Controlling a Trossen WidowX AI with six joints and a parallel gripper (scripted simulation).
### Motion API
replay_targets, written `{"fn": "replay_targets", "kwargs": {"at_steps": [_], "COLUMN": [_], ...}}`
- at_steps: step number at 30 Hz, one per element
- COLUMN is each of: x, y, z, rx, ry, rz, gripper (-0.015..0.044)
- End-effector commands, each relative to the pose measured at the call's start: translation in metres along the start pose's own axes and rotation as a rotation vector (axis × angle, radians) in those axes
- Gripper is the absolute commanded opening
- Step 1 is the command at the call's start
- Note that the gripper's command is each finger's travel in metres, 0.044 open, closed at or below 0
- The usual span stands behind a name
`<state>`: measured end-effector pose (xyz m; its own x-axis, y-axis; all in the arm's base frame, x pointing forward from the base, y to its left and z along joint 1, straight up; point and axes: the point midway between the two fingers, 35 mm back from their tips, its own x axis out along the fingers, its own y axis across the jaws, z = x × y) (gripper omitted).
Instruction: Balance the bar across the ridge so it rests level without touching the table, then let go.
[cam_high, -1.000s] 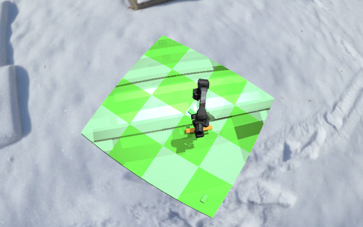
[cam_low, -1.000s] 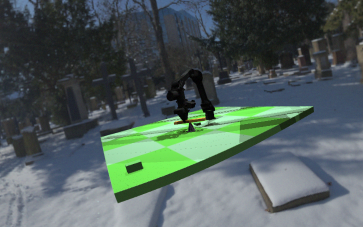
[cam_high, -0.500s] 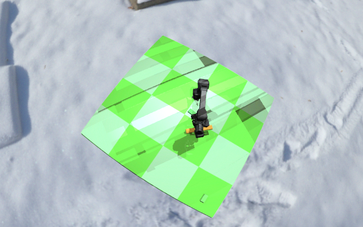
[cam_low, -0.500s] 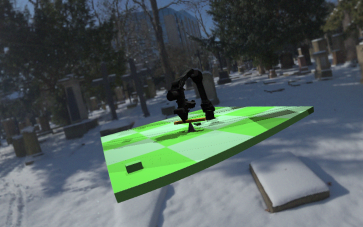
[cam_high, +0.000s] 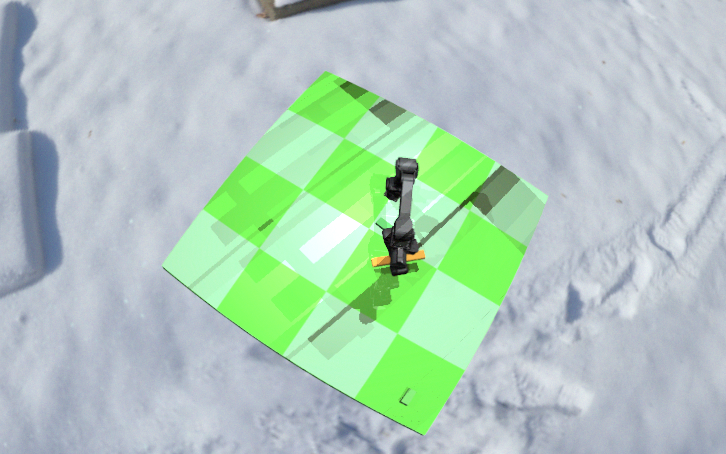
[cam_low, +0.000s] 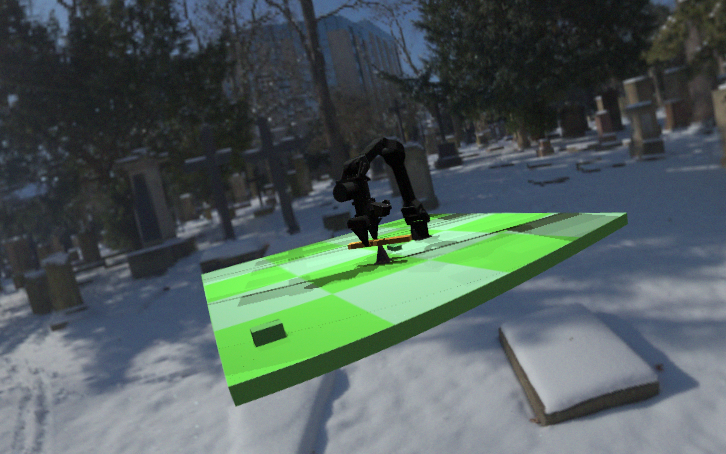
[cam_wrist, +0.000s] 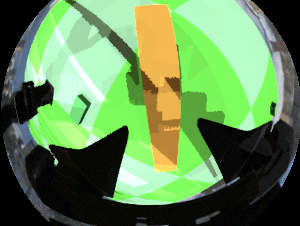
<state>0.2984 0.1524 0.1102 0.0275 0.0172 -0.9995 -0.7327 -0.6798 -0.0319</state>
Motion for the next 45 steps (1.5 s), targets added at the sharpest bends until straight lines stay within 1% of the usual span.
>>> {"fn": "replay_targets", "kwargs": {"at_steps": [1, 8, 10, 45], "x": [-0.007, -0.084, -0.098, -0.1], "y": [-0.001, -0.003, 0.0, 0.0], "z": [0.0, -0.001, 0.0, 0.0], "rx": [0.0, 0.0, 0.0, 0.0], "ry": [0.0, 0.0, 0.0, 0.0], "rz": [0.0, 0.0, 0.0, 0.0], "gripper": [0.044, 0.044, 0.044, 0.044]}}
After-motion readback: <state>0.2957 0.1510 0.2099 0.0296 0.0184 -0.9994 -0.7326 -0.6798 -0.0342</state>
